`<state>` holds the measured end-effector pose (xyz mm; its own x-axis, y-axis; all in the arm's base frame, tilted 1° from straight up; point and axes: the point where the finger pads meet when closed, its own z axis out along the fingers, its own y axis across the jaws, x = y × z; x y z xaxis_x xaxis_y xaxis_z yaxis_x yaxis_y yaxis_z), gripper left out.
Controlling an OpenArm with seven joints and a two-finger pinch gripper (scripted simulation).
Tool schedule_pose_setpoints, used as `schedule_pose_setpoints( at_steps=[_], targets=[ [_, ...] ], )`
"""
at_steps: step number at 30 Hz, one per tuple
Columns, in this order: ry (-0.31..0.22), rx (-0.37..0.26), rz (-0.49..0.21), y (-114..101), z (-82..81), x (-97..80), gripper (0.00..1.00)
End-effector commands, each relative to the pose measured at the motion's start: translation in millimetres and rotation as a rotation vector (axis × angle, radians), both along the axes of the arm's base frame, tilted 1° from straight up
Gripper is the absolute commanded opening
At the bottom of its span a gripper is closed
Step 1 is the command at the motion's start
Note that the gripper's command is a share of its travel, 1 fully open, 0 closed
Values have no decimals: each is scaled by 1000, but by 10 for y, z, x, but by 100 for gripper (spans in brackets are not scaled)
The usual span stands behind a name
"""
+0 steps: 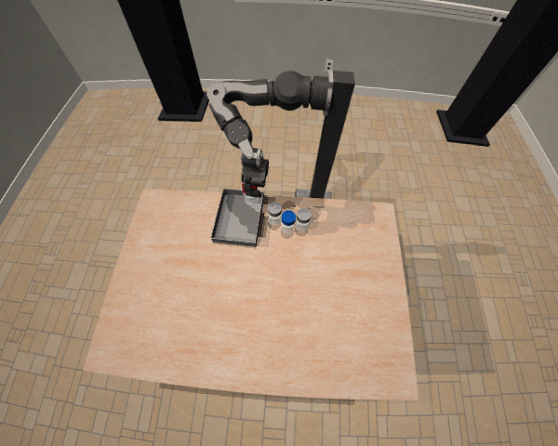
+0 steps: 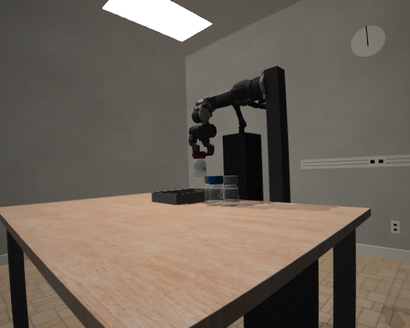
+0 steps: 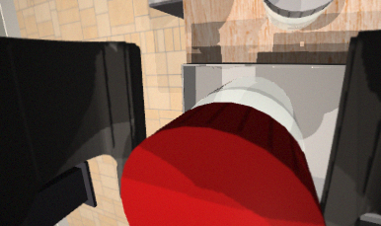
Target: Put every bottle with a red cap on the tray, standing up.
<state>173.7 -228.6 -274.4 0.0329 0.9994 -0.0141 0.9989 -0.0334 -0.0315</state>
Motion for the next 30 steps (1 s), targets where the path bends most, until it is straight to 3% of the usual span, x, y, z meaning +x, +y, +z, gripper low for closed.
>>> schedule_pose_setpoints(
  at_steps=[1, 17, 30],
  targets=[
    [-15, 9, 11, -10, -5, 8, 0],
    [-20, 7, 5, -509, -196, -361, 0],
    [-16, 5, -2, -580, -206, -404, 0]
  ],
)
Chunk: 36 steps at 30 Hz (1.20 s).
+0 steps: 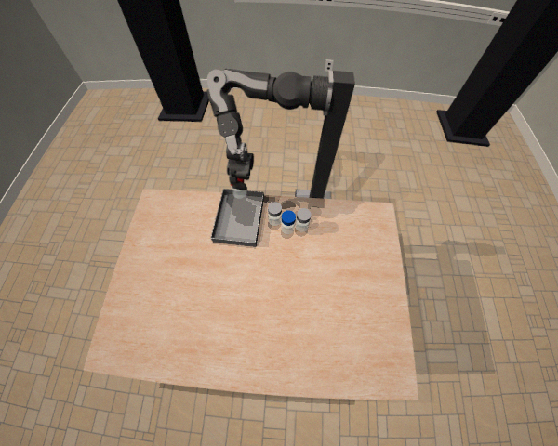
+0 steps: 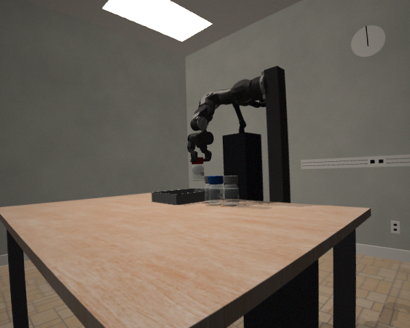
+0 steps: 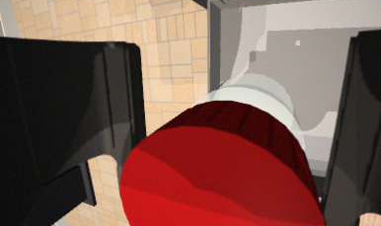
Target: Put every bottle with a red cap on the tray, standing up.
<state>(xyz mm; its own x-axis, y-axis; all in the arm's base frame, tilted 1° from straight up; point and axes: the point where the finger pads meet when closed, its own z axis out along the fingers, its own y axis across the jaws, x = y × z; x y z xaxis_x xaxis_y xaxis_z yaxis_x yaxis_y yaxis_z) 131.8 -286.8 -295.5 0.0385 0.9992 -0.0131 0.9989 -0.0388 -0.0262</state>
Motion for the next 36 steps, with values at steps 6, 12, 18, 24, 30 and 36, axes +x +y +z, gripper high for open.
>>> schedule_pose_setpoints(
  at_steps=[6, 12, 18, 24, 30, 36],
  targets=[
    [-11, 4, 4, 2, 5, 16, 0],
    [-13, 4, 5, -76, -32, -45, 0],
    [-18, 5, 6, -129, -57, -84, 0],
    [-12, 4, 5, -130, -78, -92, 0],
    [-16, 5, 6, -147, -196, -103, 0],
    [-17, 5, 7, -155, -256, -109, 0]
  ],
)
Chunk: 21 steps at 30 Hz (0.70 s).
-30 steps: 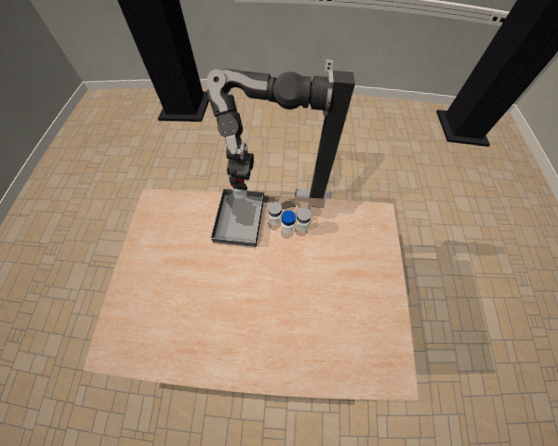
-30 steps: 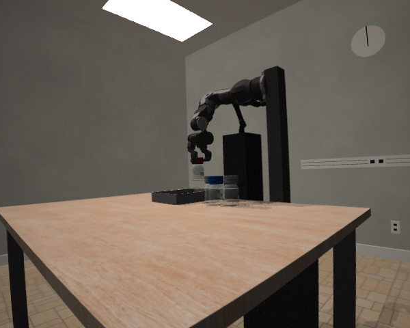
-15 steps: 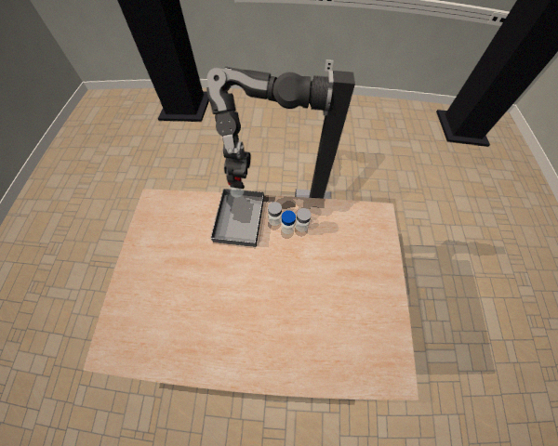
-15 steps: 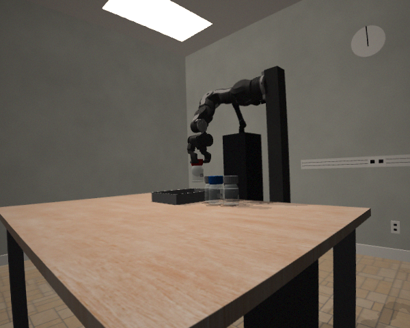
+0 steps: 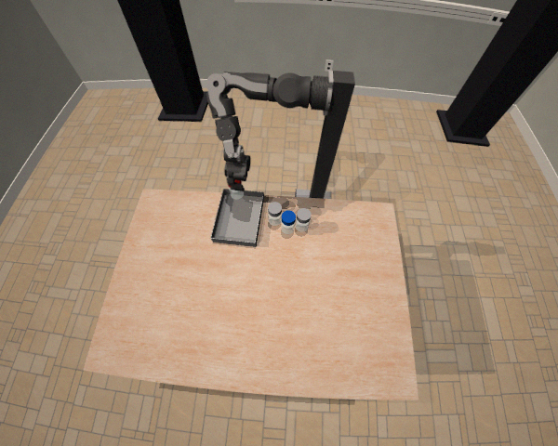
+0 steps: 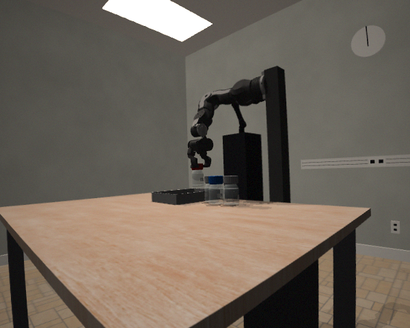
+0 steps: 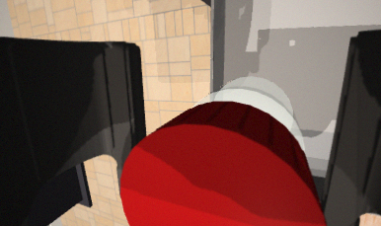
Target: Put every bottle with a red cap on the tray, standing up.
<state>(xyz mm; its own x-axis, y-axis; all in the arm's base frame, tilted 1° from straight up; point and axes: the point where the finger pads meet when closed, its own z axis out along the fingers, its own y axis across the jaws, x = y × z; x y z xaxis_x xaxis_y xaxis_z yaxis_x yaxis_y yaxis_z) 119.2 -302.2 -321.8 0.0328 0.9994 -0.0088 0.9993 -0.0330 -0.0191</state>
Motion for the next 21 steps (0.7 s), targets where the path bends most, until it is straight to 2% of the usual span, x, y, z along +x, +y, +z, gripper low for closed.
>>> schedule_pose_setpoints(
  at_steps=[1, 4, 14, 21],
  targets=[
    [-10, 1, 1, -1, 7, 17, 0],
    [-10, 1, 1, -1, 7, 17, 0],
    [-14, 2, 2, -22, -208, 1, 0],
    [-14, 2, 2, -22, -208, 1, 0]
  ],
)
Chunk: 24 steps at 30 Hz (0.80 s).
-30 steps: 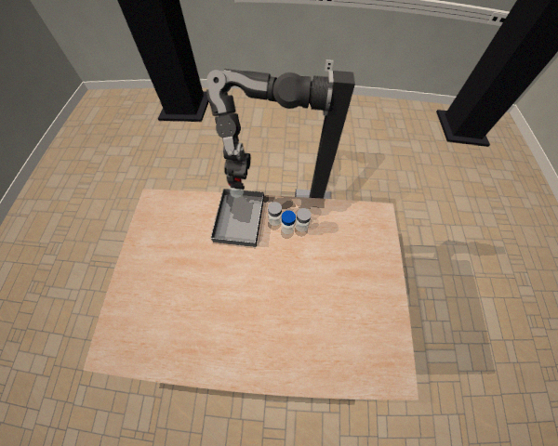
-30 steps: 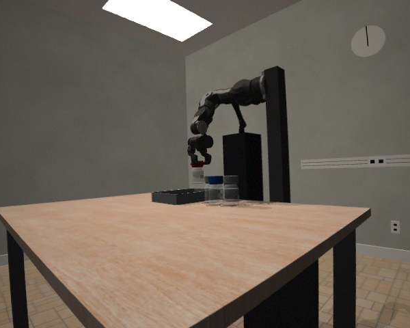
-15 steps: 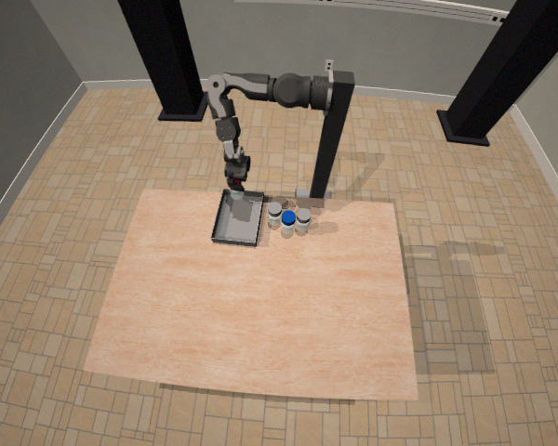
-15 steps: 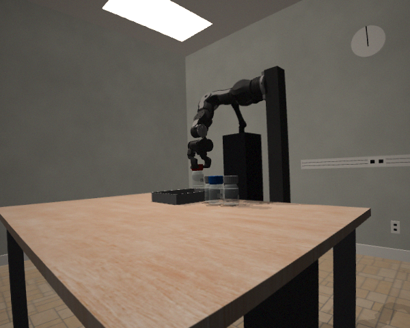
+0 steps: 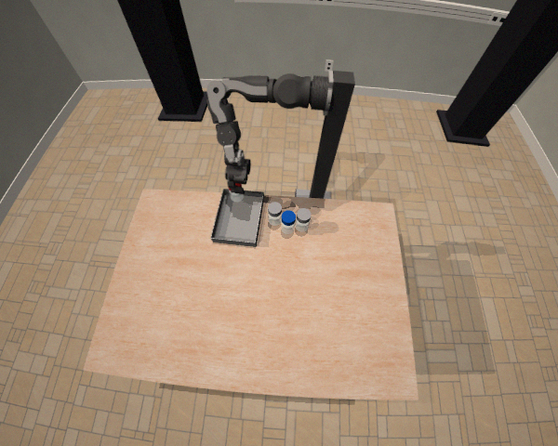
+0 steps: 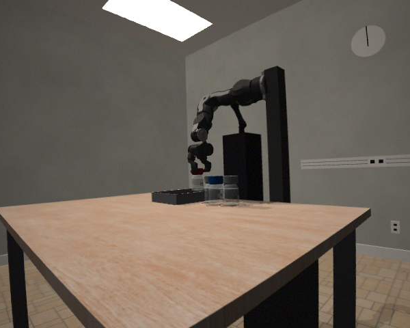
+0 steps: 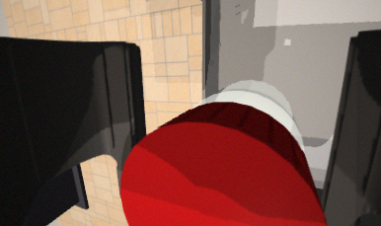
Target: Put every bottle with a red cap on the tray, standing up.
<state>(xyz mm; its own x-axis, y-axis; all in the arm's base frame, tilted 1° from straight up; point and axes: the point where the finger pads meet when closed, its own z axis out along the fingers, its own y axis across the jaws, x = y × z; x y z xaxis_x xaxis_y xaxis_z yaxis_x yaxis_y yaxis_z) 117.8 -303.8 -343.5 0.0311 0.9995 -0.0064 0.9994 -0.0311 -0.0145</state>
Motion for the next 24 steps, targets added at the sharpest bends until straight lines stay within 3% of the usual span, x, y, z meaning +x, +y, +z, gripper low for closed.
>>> schedule_pose_setpoints(
  at_steps=[1, 10, 24],
  targets=[
    [-2, -1, 0, -3, -15, 7, 0],
    [-5, -1, -1, -9, -195, 7, 0],
    [-6, -1, -1, -11, -248, 8, 0]
  ],
)
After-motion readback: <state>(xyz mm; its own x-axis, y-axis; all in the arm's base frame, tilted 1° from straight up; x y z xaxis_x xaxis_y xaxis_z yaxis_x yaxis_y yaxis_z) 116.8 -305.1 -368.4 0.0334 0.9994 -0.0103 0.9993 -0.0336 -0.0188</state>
